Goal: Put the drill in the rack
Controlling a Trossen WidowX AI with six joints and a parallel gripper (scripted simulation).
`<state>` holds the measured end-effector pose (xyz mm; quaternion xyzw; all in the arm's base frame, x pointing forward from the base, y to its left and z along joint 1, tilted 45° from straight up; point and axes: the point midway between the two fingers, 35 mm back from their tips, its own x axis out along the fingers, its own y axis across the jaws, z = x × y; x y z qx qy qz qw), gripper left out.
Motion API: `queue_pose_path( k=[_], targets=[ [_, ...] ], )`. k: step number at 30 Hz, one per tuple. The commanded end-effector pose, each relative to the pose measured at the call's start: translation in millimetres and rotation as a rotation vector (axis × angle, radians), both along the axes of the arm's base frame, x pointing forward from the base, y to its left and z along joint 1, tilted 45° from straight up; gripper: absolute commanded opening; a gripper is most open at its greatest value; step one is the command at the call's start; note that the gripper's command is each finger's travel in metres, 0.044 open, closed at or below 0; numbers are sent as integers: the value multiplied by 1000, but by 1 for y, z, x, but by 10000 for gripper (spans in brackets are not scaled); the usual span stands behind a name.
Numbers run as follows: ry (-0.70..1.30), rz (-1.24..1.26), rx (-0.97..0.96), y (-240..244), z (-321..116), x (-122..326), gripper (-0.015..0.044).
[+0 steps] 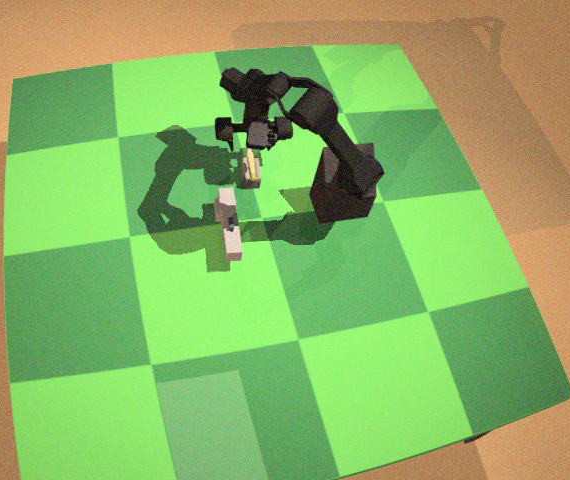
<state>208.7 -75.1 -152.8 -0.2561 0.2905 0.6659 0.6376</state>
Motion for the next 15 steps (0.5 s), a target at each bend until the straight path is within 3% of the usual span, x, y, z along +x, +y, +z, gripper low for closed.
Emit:
queue_pose_path(
  k=[1, 9, 15],
  targets=[
    [-2, 8, -3, -13, 12, 1, 440],
    [38, -52, -30, -25, 21, -1, 440],
    [356, -565, -263, -69, 34, -30, 440]
  ],
)
